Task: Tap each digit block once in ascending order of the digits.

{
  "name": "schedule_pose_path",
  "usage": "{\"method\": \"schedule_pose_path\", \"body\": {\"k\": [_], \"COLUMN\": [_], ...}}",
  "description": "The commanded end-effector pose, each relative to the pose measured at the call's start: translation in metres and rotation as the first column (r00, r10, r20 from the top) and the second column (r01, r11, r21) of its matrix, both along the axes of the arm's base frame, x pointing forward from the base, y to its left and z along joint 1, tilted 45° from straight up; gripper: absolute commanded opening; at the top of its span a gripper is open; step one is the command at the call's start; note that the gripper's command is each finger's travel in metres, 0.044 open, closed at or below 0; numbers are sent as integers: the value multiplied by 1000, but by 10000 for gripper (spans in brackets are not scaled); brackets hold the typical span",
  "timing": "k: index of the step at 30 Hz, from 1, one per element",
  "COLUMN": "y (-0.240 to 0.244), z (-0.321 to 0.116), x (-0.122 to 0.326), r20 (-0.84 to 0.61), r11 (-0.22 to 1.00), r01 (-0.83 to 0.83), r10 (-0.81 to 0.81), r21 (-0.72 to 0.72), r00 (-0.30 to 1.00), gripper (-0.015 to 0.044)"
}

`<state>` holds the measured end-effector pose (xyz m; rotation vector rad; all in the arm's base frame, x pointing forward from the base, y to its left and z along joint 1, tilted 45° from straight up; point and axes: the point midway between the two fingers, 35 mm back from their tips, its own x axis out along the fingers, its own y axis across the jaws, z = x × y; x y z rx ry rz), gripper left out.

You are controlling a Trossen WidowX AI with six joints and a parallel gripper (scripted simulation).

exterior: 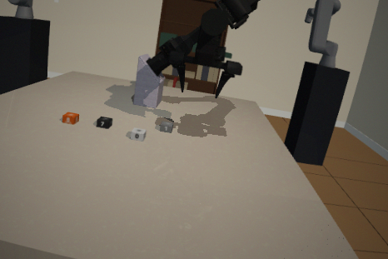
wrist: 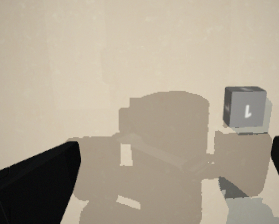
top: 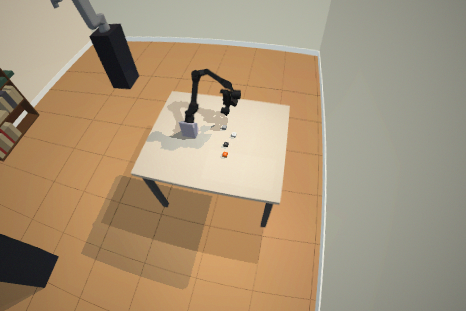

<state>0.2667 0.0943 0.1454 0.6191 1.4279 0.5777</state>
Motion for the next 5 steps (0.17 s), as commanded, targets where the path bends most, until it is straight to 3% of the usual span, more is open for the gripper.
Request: {"method": "schedule_pose_path", "body": {"k": [1,5], "y": [15,15], "z": [25,25], "x": [-23,-23], "r20": [-7,-7], "r11": [1000,1000], "r01": [3,3], "r10": [-3,-3], "r21": [13,13], "r00": [1000,1000], "gripper": [400,400]}}
